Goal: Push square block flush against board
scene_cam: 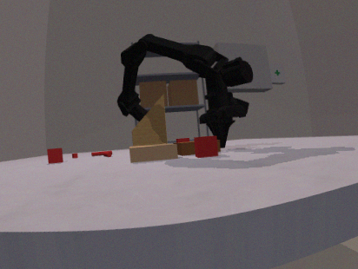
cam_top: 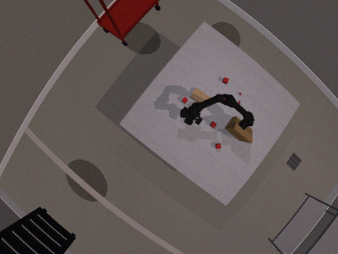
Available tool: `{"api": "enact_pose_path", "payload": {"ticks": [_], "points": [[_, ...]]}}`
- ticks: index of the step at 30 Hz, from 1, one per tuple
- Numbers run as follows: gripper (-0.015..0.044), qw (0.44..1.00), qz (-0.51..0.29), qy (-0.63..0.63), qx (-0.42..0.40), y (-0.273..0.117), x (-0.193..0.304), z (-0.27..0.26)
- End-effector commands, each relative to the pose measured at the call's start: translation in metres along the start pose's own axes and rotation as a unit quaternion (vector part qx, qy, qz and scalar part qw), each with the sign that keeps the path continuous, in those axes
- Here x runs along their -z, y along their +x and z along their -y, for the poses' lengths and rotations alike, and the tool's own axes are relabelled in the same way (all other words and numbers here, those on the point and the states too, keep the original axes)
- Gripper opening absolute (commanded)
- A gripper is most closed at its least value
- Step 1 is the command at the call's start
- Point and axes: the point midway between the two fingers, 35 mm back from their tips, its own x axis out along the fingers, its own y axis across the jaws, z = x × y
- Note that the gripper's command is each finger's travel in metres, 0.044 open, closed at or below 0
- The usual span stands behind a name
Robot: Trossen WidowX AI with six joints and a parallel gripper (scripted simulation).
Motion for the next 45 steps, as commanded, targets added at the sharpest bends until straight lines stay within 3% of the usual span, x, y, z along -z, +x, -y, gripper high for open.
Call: {"api": "enact_pose_path", "payload": {"ticks": [1,24,45], "points": [[0.0000,1.000,-0.002,-0.002,0.001,0.000,0.004,0.000],[0.0000,1.000,-0.003,-0.003,0.001,0.000,0.023,0.000],[0.0000,1.000,-0.001,-0.002,0.001,-0.001,-0.009,0.001]]}}
